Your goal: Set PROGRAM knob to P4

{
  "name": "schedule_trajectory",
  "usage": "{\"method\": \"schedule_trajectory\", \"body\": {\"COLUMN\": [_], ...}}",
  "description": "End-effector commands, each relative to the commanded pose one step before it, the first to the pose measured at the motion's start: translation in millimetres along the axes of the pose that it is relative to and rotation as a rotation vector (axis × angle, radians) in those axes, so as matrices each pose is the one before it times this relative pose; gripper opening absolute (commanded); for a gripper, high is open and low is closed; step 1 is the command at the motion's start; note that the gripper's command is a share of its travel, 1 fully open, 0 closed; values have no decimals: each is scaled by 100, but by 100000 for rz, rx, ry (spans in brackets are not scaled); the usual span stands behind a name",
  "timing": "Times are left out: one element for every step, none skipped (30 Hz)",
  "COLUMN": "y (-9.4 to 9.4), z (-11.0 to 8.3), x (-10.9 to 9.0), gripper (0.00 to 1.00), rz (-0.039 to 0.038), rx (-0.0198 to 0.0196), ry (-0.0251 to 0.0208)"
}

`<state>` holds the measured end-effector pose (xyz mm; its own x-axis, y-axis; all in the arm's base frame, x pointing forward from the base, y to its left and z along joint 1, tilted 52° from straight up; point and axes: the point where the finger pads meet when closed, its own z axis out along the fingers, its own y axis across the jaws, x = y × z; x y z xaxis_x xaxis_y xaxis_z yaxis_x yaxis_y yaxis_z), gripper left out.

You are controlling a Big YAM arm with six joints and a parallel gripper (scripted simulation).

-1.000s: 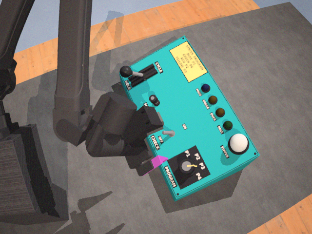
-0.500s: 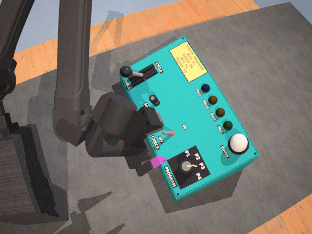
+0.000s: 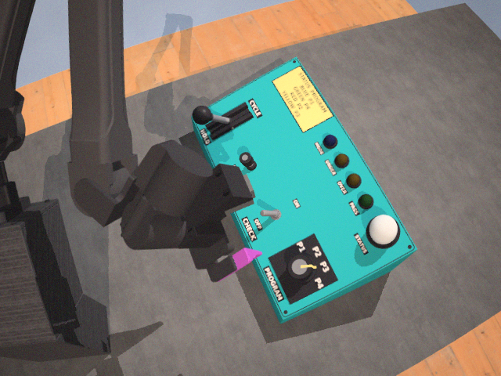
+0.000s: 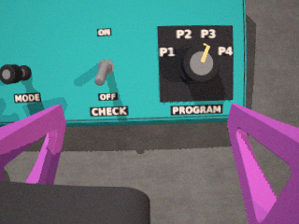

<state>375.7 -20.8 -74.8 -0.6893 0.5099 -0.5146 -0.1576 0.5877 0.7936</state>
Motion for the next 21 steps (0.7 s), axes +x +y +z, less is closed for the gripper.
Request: {"method": "schedule_trajectory", "body": {"y": [-314, -12, -33, -53, -78, -107, -120, 0, 0, -18, -16, 9, 41, -31, -65, -10, -7, -7, -7, -5, 94], "z": [-1769, -327, -306, -286, -261, -233, -218, 0, 0, -265, -250, -247, -241, -187, -153, -159, -142, -120, -101, -83, -105], "x": [-2363, -172, -229, -281, -343, -413, -448, 0, 0, -163, -148, -80, 20, -173, -253, -93, -82, -70, -59, -48, 225], "gripper": [100, 100, 100, 100, 100, 100, 100, 100, 100, 100, 100, 100, 100, 100, 100, 100, 100, 100, 100, 100, 100], "rz": [-5898, -53, -170, -278, -408, -555, -631, 0, 0, -84, -68, 52, 227, -163, -337, -42, -36, -32, -27, -22, 494], "rx": [1608, 9, -2, -9, -13, -12, -10, 0, 0, 20, 21, 20, 25, 12, 13, 15, 11, 12, 11, 8, 0], "ry": [-3045, -1, -61, -115, -174, -235, -270, 0, 0, -11, -4, 44, 125, -56, -130, -1, -5, -1, 1, -1, 215]}}
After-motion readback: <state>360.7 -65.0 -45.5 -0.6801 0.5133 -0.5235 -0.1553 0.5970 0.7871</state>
